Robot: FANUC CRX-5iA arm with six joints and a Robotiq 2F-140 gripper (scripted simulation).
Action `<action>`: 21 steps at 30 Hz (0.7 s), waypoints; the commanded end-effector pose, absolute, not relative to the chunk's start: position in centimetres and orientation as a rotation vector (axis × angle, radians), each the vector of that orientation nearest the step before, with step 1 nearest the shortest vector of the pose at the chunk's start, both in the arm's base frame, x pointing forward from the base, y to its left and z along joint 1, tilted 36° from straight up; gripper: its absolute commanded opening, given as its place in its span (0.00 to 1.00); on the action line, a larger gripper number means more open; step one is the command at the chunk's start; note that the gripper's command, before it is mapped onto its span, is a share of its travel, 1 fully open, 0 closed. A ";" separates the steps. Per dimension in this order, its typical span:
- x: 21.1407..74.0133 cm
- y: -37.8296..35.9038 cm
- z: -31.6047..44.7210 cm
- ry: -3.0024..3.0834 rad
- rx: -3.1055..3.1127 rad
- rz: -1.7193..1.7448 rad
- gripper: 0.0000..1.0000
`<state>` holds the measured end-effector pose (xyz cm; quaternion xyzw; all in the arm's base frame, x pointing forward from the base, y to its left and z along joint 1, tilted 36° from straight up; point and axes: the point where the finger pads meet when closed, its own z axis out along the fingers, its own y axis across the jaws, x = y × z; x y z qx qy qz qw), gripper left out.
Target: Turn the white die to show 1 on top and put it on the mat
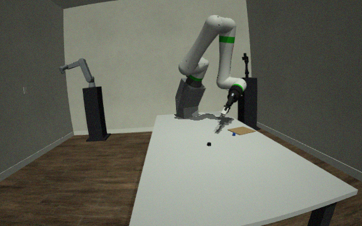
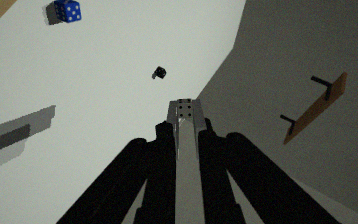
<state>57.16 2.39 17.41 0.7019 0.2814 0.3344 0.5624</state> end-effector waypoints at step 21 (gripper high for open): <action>56.1 10.1 17.2 1.234 1.004 0.439 0.16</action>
